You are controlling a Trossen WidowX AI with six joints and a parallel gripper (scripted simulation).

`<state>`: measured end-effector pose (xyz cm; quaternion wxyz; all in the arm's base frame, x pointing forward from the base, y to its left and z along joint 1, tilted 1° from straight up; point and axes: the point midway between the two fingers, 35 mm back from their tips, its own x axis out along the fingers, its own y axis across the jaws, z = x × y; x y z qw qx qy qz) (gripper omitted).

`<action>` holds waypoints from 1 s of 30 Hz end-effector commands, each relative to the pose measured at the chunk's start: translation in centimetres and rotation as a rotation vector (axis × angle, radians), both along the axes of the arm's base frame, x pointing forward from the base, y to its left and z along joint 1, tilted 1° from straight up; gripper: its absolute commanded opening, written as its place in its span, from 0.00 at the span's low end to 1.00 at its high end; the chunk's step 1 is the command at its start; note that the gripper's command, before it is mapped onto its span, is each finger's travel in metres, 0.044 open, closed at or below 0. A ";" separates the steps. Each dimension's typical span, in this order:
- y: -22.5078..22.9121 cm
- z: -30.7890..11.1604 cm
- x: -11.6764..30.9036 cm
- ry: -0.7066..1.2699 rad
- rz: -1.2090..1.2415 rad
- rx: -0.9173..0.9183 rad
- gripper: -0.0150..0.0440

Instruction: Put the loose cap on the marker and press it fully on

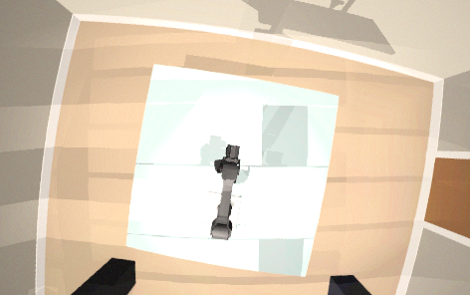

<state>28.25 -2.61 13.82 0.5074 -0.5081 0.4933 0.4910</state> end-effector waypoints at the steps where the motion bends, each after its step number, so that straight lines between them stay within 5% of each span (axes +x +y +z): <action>1: 1.1 0.7 0.3 -0.006 -0.002 -0.004 0.25; 30: 1.1 -2.9 0.6 -0.006 -0.002 -0.004 0.25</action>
